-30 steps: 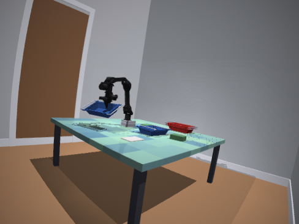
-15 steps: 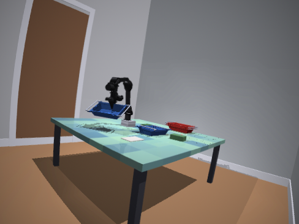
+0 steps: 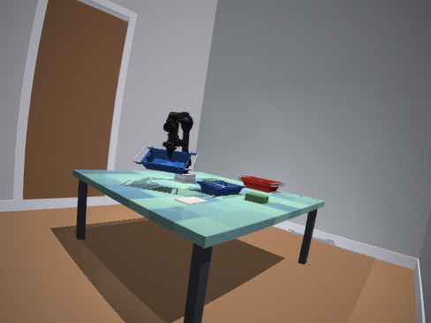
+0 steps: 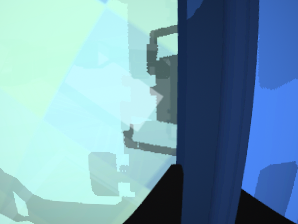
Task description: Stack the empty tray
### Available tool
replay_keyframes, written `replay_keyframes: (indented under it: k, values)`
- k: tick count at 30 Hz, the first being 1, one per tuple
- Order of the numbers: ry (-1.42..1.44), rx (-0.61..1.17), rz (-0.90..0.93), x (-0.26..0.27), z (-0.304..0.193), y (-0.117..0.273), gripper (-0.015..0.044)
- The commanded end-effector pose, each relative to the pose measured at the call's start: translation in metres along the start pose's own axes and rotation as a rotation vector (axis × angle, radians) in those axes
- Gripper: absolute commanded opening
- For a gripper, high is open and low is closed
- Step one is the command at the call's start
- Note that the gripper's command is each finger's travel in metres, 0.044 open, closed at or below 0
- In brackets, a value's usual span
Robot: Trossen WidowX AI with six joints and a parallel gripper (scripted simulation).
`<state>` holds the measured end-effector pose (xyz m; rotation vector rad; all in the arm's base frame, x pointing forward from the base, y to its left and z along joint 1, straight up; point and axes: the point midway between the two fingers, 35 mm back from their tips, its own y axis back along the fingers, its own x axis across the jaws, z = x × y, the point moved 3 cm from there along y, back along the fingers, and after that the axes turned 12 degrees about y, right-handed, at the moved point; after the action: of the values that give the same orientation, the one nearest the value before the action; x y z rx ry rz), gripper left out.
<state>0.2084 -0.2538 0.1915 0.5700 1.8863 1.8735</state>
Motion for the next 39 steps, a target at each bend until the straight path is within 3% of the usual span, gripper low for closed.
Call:
replay_keyframes:
  k: [1, 39]
  values:
    - [0.039, 0.004, -0.020, -0.005, 0.014, 0.005, 0.0000]
    - [0.457, -0.007, -0.022, -0.006, 0.163, 0.005, 0.0000]
